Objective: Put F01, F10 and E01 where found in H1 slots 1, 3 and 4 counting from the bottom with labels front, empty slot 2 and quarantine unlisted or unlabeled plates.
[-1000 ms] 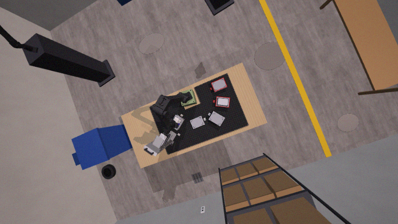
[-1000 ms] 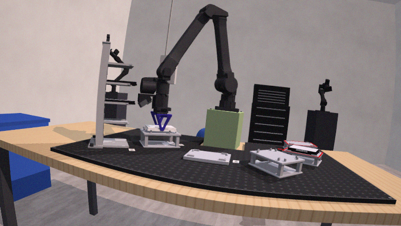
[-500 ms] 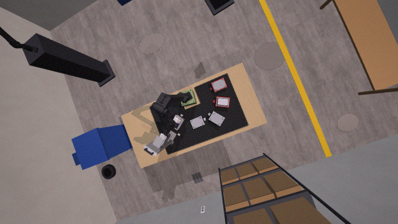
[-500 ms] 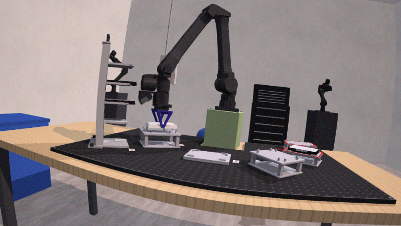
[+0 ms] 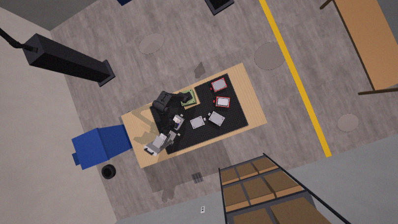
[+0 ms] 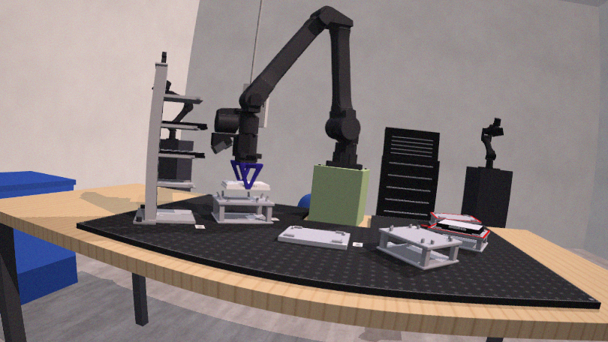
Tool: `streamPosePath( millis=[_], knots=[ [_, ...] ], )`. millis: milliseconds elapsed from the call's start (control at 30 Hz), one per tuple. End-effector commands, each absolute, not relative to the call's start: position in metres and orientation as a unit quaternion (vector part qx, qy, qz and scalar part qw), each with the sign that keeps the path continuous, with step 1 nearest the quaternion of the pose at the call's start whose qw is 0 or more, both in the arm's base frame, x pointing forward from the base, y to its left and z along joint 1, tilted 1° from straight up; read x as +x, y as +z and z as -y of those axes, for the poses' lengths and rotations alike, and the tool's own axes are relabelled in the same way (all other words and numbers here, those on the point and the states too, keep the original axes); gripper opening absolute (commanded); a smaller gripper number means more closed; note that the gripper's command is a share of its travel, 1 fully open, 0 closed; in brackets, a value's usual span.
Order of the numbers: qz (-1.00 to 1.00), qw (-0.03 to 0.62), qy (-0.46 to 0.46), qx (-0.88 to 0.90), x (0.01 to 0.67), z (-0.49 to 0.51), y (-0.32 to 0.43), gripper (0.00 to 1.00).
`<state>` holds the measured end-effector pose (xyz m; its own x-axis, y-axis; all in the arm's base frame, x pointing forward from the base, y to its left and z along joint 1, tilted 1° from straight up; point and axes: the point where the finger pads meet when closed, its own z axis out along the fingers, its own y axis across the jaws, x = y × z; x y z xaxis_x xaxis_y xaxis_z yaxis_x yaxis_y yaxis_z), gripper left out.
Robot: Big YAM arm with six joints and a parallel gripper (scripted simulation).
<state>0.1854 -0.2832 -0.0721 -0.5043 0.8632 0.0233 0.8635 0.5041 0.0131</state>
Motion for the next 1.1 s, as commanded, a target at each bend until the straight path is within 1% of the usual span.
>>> streamPosePath(
  millis=[0, 1067],
  knots=[
    [0.866, -0.024, 0.004, -0.499, 0.202, 0.309, -0.049, 0.86],
    [0.866, -0.026, 0.005, -0.499, 0.2, 0.311, -0.019, 0.86]
  ],
)
